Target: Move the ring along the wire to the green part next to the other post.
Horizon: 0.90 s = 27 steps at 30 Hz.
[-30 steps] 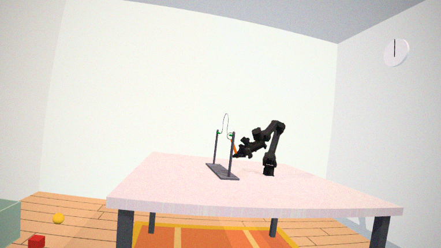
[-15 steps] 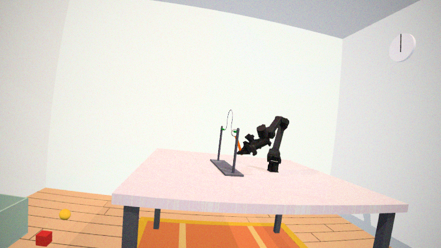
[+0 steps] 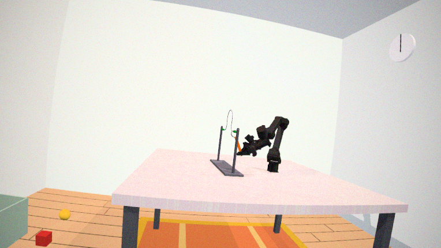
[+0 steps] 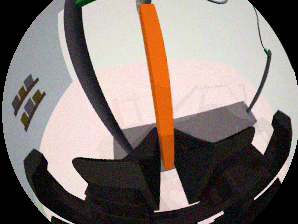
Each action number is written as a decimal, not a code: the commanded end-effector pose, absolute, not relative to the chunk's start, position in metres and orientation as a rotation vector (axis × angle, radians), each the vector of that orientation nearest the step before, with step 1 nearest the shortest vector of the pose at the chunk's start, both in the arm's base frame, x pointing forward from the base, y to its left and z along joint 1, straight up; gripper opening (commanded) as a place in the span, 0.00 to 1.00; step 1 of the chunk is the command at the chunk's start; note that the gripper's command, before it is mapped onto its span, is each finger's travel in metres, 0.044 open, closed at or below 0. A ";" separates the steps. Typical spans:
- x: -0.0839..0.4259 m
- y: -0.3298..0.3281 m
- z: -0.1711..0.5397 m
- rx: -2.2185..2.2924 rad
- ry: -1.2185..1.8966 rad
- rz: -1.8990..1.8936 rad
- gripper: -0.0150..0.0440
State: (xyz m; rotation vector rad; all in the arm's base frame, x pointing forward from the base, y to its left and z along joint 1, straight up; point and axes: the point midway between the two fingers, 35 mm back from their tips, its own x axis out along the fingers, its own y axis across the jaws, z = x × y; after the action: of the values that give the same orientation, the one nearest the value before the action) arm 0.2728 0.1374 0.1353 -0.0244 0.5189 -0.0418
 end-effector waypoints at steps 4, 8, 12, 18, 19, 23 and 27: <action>0.273 0.136 0.134 -0.024 0.518 -0.048 0.00; 0.273 0.136 0.134 -0.024 0.518 -0.048 0.00; 0.273 0.137 0.135 -0.025 0.519 -0.042 0.18; 0.273 0.137 0.135 -0.025 0.519 -0.042 0.44; 0.272 0.137 0.135 -0.024 0.519 -0.042 0.49; 0.265 0.139 0.139 -0.023 0.523 -0.044 0.53; 0.251 0.140 0.146 -0.022 0.526 -0.046 0.53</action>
State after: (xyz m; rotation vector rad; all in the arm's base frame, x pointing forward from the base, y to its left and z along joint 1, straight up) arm 0.2601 0.1388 0.1365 -0.0338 0.5351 -0.0418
